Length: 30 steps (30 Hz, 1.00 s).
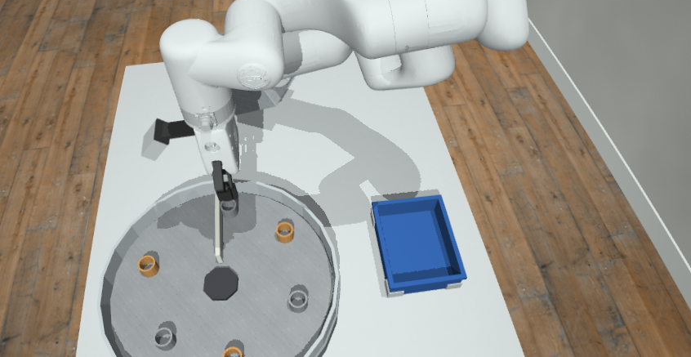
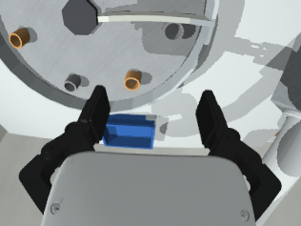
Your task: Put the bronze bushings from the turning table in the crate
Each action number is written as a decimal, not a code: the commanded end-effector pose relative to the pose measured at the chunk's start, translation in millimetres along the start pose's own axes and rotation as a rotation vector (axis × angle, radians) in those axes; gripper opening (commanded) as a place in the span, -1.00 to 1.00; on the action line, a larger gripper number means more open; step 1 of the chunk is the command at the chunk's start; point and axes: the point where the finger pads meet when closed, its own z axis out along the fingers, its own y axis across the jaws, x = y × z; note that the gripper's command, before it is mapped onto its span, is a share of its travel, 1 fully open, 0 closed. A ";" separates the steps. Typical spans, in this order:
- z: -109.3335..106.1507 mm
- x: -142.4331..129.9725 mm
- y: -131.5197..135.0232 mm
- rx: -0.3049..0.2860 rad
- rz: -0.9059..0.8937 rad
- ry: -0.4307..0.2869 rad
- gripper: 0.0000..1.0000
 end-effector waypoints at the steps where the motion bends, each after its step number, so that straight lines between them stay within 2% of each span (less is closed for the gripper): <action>1: 0.3 0.6 5.5 -0.004 -0.003 0.011 1.00; 10: 0.3 0.6 5.5 -0.004 -0.003 0.011 1.00; 11: 0.3 0.6 5.5 -0.004 -0.003 0.011 -0.77; 30: 0.3 0.6 5.5 -0.004 -0.003 0.011 -0.77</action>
